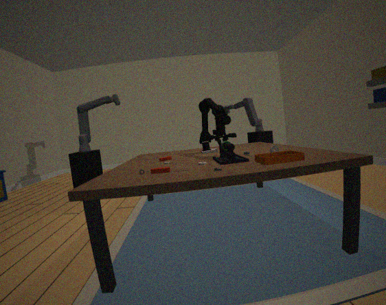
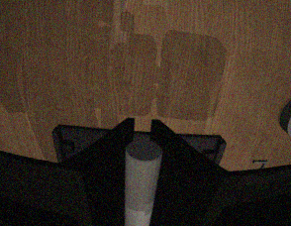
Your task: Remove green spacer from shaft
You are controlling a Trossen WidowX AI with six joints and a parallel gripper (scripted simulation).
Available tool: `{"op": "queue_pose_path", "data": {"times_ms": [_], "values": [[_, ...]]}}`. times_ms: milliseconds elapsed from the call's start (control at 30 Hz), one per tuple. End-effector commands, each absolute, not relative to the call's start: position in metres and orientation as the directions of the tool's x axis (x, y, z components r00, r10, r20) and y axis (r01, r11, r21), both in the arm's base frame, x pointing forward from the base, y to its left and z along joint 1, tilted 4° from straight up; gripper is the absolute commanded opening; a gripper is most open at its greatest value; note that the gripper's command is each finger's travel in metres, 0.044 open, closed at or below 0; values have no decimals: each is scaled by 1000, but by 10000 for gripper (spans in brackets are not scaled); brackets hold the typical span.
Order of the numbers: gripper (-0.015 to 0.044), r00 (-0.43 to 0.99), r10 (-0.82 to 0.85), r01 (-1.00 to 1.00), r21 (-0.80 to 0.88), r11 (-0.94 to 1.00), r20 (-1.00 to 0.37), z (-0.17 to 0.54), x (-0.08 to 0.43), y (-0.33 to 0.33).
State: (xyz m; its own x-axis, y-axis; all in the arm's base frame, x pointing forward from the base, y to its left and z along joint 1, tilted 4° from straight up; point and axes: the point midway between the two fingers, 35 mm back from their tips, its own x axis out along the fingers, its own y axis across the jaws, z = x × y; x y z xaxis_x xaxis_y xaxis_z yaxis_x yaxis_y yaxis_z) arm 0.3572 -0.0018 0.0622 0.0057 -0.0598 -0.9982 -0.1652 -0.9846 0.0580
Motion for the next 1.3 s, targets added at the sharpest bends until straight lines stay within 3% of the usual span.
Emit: {"op": "queue_pose_path", "data": {"times_ms": [0, 1267], "values": [[0, 3, -57, -170, 55, -984, -998, 63, 355, -1], [0, 3, -57, -170, 55, -984, -998, 62, 351, 0]]}}
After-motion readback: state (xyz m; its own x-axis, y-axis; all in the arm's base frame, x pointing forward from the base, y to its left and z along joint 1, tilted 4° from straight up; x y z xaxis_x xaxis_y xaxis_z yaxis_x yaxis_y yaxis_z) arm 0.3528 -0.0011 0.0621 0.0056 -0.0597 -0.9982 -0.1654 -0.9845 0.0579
